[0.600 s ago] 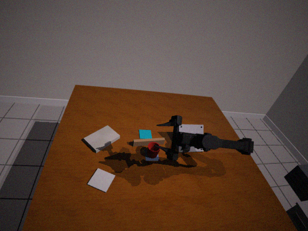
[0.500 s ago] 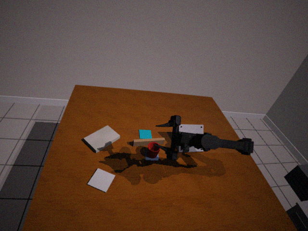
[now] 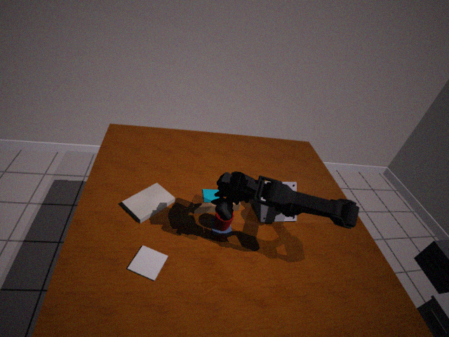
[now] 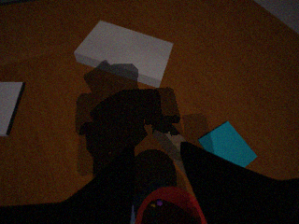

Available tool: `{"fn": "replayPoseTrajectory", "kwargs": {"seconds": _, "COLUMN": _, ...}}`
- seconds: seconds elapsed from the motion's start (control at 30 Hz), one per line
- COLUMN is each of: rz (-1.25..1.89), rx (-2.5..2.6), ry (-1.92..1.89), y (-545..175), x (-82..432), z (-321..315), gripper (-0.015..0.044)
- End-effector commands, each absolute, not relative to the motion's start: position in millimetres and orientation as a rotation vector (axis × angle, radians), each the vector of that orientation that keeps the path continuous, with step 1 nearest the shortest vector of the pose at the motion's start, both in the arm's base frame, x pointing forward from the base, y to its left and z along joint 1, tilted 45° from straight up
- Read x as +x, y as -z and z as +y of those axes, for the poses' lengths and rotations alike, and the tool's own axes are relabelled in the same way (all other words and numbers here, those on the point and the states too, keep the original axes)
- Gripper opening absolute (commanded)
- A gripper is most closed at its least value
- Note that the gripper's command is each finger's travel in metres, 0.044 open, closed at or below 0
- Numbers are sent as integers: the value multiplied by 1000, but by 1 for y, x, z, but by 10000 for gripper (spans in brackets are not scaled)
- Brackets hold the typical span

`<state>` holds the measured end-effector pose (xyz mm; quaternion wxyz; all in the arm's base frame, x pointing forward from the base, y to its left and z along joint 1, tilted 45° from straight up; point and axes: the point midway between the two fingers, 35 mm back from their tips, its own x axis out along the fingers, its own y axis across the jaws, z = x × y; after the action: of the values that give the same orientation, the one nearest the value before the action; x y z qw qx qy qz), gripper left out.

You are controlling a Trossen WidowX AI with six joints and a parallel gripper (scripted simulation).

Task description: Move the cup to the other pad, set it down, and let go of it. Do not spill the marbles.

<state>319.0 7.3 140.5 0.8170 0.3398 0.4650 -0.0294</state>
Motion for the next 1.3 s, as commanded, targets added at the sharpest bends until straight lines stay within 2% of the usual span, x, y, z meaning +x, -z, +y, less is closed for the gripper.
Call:
{"fn": "replayPoseTrajectory", "kwargs": {"seconds": 0.0, "rz": 1718, "rx": 1490, "ry": 548, "y": -97, "x": 260, "z": 22, "gripper": 148}}
{"fn": "replayPoseTrajectory", "kwargs": {"seconds": 0.1, "rz": 1846, "rx": 1644, "ry": 697, "y": -99, "x": 247, "z": 24, "gripper": 148}}
{"fn": "replayPoseTrajectory", "kwargs": {"seconds": 1.27, "rz": 1843, "rx": 1643, "ry": 699, "y": -79, "x": 244, "z": 42, "gripper": 148}}
